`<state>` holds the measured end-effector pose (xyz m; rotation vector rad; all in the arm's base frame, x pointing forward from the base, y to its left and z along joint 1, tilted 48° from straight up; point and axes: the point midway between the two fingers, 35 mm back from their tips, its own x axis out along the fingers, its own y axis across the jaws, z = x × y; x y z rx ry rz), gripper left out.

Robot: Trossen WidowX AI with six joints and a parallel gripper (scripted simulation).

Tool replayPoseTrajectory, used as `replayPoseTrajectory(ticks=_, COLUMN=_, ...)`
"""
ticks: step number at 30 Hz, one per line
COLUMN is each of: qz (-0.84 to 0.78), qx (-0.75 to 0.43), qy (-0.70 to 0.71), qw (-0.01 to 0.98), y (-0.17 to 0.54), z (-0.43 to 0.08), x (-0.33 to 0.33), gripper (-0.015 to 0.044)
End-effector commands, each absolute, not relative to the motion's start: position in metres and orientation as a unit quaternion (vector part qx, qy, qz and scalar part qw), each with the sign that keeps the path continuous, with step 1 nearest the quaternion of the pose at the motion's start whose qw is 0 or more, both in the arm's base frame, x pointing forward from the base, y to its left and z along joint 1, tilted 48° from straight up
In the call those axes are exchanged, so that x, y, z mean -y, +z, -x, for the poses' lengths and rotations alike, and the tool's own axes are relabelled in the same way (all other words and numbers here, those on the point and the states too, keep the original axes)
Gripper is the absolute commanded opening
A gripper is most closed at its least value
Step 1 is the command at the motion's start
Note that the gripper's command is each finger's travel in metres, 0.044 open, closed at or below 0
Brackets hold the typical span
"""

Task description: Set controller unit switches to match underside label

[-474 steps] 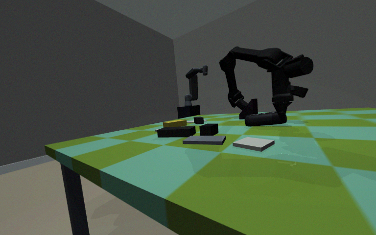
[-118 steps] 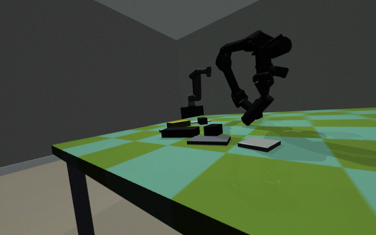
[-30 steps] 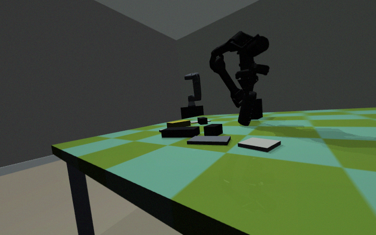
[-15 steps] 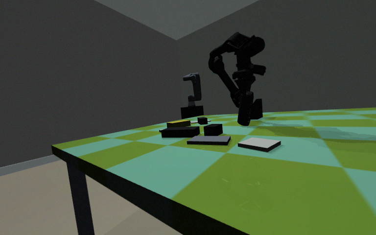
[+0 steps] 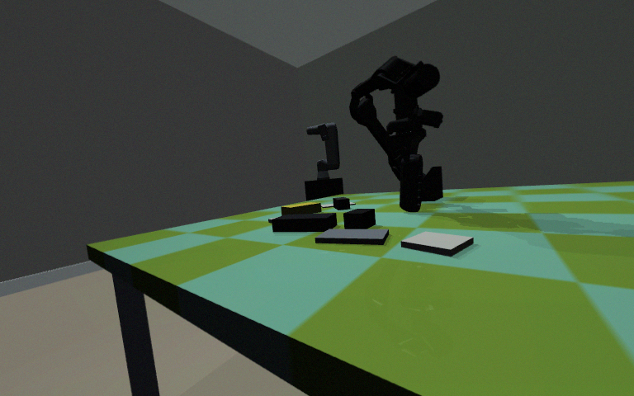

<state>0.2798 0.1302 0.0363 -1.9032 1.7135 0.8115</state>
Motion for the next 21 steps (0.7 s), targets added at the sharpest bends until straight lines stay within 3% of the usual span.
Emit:
replayPoseTrajectory(ticks=1, qz=0.691, qx=-0.624, qy=0.291, qw=0.221, y=0.039, z=-0.281, x=-0.123, gripper=0.0336)
replayPoseTrajectory(ticks=21, qz=0.691, qx=-0.624, qy=0.291, qw=0.221, y=0.050, z=-0.283, x=-0.110, gripper=0.0337)
